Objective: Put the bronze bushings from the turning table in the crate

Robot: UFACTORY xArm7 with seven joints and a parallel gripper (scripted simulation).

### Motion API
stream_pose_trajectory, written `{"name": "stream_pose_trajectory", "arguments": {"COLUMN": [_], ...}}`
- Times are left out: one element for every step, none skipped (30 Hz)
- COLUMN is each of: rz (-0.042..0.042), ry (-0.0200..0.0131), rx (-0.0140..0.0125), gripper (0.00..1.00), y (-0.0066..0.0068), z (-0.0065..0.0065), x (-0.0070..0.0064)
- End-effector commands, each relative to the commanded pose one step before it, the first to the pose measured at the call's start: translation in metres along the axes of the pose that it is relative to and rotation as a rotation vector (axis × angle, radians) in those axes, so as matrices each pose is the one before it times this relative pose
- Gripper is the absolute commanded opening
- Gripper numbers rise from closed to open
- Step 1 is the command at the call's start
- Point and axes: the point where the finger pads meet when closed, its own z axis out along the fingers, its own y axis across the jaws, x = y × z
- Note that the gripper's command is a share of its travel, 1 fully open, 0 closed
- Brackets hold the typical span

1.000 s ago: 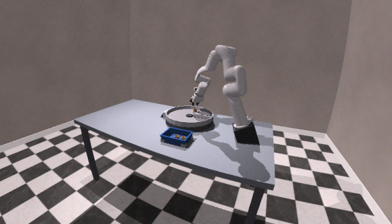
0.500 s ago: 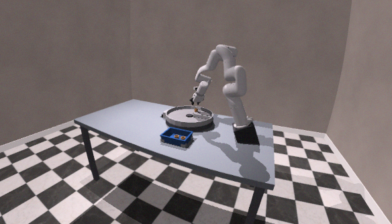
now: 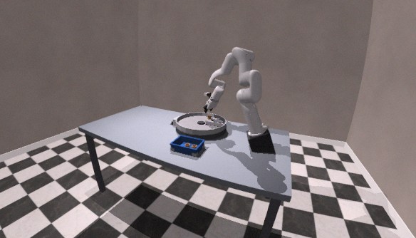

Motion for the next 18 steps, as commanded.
{"name": "stream_pose_trajectory", "arguments": {"rz": [-0.11080,-0.03198,-0.03606,-0.03175,-0.02070,-0.02293,-0.02465,-0.02530,-0.02553,-0.02536,-0.02526,-0.02517,-0.02530,-0.02530,-0.02530,0.00000,0.00000,-0.04340], "ry": [0.00273,-0.00136,-0.00133,-0.00120,-0.00081,-0.00091,-0.00095,-0.00096,-0.00096,-0.00097,-0.00099,-0.00099,-0.00095,-0.00094,-0.00093,0.00000,0.00000,-0.00160], "rx": [0.04851,0.01240,0.01328,0.01204,0.00807,0.00915,0.00956,0.00942,0.00890,0.00907,0.00926,0.00947,0.00909,0.00898,0.00895,0.00000,0.00000,0.01583], "gripper": [0.54,0.54,0.54,0.54,0.54,0.54,0.54,0.54,0.54,0.54,0.54,0.54,0.54,0.54,0.54,0.54,0.54,0.54], "y": [0.00008,-0.00049,-0.00072,-0.00085,-0.00067,-0.00084,-0.00077,-0.00061,-0.00031,-0.00042,-0.00054,-0.00066,-0.00053,-0.00051,-0.00053,0.00000,0.00000,-0.00113], "z": [-0.00405,-0.00109,-0.00105,-0.00092,-0.00060,-0.00067,-0.00073,-0.00077,-0.00080,-0.00080,-0.00080,-0.00081,-0.00078,-0.00078,-0.00077,0.00000,0.00000,-0.00134], "x": [-0.00348,-0.00158,-0.00165,-0.00152,-0.00103,-0.00118,-0.00119,-0.00113,-0.00101,-0.00105,-0.00109,-0.00113,-0.00100,-0.00096,-0.00094,0.00000,0.00000,-0.00171]}}
